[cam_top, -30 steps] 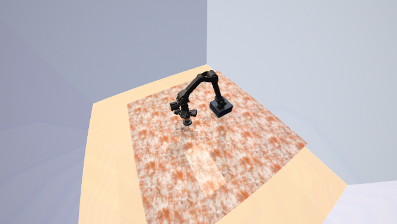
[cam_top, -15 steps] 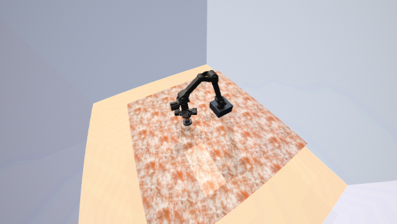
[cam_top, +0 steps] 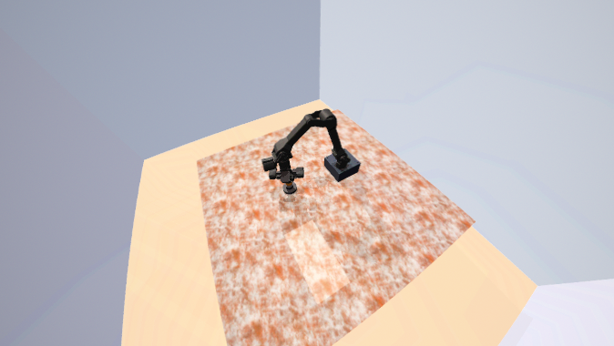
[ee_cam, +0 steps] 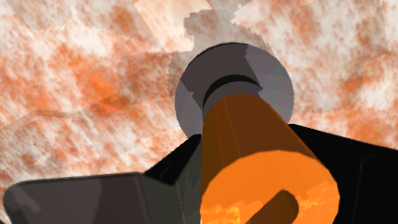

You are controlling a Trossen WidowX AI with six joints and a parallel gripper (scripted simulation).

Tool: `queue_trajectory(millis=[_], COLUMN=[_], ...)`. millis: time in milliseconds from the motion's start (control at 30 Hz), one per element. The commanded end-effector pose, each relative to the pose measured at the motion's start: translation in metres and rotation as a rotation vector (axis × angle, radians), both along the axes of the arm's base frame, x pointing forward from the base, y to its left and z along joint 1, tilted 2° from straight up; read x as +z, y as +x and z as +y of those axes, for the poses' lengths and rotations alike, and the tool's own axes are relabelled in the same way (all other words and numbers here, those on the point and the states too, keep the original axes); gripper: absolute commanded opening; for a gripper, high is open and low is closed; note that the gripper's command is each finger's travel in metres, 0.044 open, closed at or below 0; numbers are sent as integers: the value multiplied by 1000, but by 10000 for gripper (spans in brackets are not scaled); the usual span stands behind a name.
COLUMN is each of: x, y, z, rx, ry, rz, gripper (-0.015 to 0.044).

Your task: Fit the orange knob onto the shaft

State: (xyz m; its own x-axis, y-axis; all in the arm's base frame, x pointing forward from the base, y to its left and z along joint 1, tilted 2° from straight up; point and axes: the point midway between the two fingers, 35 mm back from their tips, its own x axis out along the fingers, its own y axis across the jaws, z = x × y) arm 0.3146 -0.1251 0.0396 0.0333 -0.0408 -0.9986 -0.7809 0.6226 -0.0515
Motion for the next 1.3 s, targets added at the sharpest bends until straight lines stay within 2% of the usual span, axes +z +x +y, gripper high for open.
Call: queue_trajectory(millis=[0, 400, 633, 1267], x=[-1, 4, 5, 2], y=[4, 3, -1, 0], z=[-1, 0, 1, 1], rx=[3, 12, 212, 212], ry=[1, 1, -7, -7], rz=[-9, -9, 0, 0], gripper=[0, 0, 0, 0])
